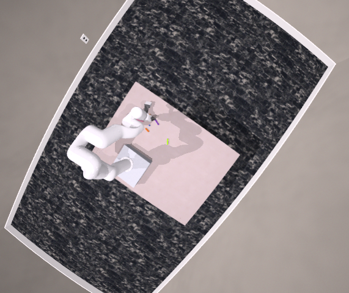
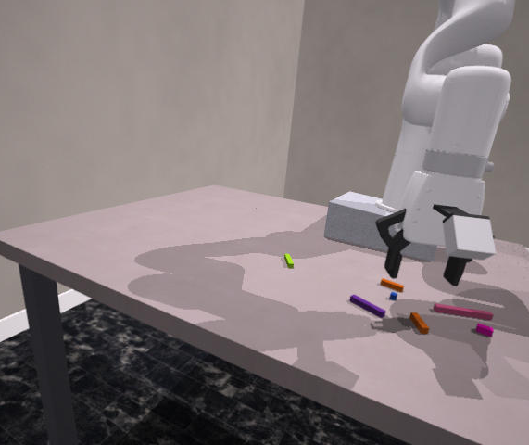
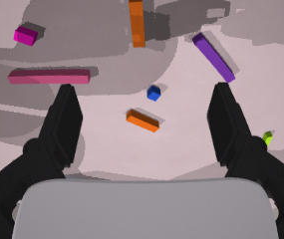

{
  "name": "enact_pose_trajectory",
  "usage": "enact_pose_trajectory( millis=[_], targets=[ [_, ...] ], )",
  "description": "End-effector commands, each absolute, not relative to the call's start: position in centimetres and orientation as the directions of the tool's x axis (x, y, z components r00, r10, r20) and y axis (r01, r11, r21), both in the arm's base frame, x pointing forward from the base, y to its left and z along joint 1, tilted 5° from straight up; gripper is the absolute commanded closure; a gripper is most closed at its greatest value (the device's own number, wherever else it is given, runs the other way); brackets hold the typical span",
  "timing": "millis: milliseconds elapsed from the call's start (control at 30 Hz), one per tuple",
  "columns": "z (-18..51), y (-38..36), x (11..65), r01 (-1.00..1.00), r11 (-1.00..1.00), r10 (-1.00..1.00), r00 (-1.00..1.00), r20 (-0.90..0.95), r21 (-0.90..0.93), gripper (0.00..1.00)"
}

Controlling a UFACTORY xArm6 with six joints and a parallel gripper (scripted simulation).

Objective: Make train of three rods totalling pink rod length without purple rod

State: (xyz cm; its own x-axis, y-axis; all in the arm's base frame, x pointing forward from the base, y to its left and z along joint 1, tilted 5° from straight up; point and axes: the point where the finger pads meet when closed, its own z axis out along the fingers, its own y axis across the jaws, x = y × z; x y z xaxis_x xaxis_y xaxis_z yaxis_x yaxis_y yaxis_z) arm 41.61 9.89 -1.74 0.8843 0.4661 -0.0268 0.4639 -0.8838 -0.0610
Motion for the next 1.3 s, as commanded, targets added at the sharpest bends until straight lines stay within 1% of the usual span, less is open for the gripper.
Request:
enact_pose_trajectory(
  millis=[0, 67, 133, 200, 633, 700, 767, 1167, 1267],
  targets=[
    [-1.61, 9.92, 41.77, 0.603, -0.794, 0.605, 0.796, -0.003, -0.081, 0.00],
    [-1.61, 9.92, 41.77, 0.646, -0.759, 0.648, 0.762, 0.001, -0.081, 0.00],
    [-1.61, 9.92, 41.77, 0.646, -0.759, 0.648, 0.762, 0.001, -0.081, 0.00],
    [-1.61, 9.93, 41.77, 0.721, -0.688, 0.723, 0.691, 0.010, -0.081, 0.00],
    [-1.61, 9.94, 41.77, 0.913, -0.401, 0.914, 0.404, 0.036, -0.072, 0.00],
    [-1.61, 9.94, 41.77, 0.913, -0.401, 0.914, 0.404, 0.036, -0.072, 0.00],
    [-1.60, 9.95, 41.77, 0.950, -0.304, 0.950, 0.308, 0.043, -0.068, 0.00],
    [-1.60, 9.96, 41.77, 0.999, 0.002, 0.998, 0.002, 0.062, -0.052, 0.00],
    [-1.60, 9.96, 41.77, 0.999, 0.021, 0.998, -0.018, 0.063, -0.050, 0.00]
  ],
)
